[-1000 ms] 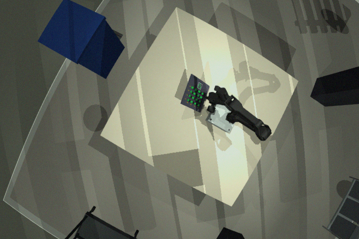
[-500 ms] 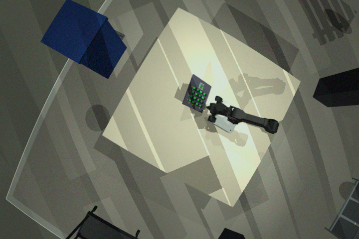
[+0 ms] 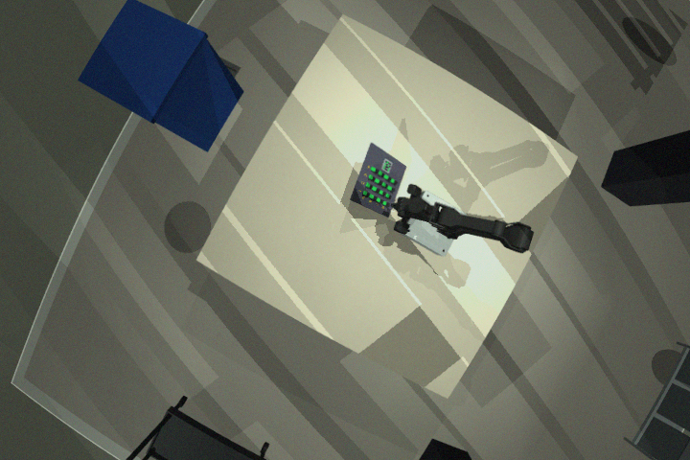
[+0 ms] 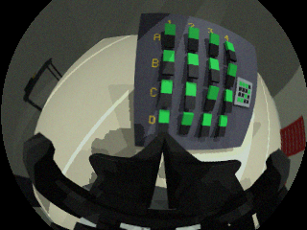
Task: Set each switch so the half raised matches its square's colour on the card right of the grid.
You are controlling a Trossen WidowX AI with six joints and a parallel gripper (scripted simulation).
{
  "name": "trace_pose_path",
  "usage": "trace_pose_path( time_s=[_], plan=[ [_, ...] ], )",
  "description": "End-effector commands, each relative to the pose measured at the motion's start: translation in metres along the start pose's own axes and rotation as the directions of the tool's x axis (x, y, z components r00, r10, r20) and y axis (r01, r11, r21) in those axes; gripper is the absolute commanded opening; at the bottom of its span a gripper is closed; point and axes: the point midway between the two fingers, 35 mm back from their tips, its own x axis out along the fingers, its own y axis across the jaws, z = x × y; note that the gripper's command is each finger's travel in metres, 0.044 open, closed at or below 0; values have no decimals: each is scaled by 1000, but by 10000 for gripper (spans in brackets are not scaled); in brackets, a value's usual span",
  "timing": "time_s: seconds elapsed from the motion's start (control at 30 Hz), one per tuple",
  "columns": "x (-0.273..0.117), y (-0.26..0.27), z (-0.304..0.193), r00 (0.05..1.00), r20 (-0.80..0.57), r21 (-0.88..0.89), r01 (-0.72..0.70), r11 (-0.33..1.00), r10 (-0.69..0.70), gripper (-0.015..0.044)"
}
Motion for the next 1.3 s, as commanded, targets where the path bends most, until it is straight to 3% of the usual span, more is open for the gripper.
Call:
trace_pose_path(
  time_s=[0.0,1.27],
  plan=[
    [3,0,-3,1000,-8,1,0,1000,0,0],
    [17,0,-3,1000,-8,1,0,1000,0,0]
  ],
)
